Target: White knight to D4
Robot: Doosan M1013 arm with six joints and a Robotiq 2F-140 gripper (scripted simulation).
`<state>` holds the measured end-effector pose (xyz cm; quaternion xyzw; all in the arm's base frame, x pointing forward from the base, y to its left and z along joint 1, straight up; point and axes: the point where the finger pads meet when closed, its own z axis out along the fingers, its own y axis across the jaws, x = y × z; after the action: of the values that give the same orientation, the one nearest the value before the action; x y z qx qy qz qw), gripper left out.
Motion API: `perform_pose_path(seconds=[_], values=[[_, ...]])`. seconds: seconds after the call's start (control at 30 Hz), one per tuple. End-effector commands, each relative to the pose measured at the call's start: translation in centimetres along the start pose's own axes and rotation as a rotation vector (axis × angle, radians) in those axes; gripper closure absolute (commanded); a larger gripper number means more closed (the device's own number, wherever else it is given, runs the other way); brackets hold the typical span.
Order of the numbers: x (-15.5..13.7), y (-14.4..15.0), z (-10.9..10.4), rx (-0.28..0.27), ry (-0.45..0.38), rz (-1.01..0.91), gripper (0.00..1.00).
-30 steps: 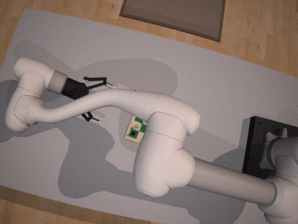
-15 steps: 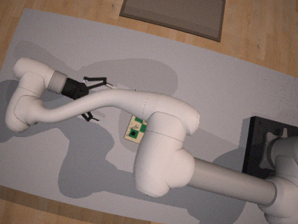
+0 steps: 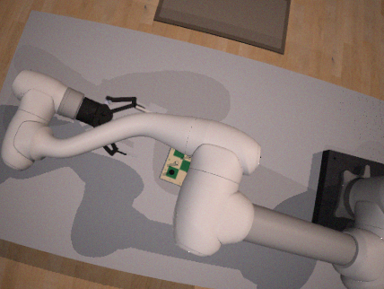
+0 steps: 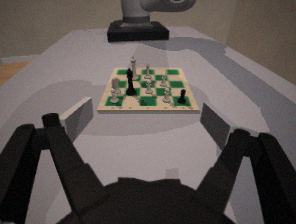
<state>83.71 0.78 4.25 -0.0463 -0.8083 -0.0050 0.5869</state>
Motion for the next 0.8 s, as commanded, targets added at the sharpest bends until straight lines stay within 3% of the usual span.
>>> perform_pose_path(seconds=[0.0,0.27,0.6,0.77], values=[[1.7,-0.1,-0.6,0.000,0.000,0.000,0.00],[5.3,-0.3,-1.8,0.000,0.000,0.000,0.00],[5.5,-0.4,-1.8,-0.003,-0.016,0.007,0.00],[5.9,-1.1,-1.2,-0.027,-0.139,0.061,0.00]])
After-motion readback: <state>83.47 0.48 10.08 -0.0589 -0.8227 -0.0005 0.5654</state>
